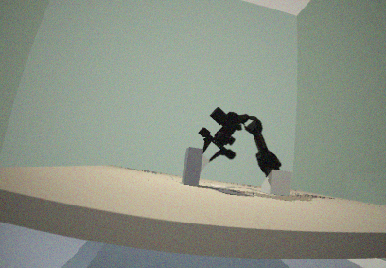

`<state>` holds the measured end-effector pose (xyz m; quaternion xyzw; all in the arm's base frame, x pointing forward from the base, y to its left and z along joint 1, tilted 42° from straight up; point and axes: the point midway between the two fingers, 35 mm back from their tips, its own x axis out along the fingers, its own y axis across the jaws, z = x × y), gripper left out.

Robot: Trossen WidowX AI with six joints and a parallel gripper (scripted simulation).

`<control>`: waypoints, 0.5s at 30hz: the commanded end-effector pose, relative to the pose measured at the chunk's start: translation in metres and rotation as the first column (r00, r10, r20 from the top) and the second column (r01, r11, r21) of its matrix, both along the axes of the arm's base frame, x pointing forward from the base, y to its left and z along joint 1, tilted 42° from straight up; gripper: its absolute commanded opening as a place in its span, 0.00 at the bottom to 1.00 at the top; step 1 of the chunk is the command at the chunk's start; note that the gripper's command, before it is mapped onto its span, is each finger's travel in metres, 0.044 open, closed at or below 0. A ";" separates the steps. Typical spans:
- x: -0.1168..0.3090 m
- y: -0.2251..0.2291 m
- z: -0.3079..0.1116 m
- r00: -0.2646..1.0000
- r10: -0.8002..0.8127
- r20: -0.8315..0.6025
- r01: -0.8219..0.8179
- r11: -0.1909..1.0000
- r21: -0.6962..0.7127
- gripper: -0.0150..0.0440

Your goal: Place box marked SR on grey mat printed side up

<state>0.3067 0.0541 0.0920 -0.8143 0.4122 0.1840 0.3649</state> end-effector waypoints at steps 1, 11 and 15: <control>-0.003 0.003 0.003 1.000 -0.001 0.001 0.001 1.000 0.001 0.51; -0.013 0.013 0.012 1.000 0.000 -0.004 0.000 1.000 0.002 0.51; -0.017 0.016 0.015 1.000 0.001 -0.006 0.000 1.000 0.002 0.51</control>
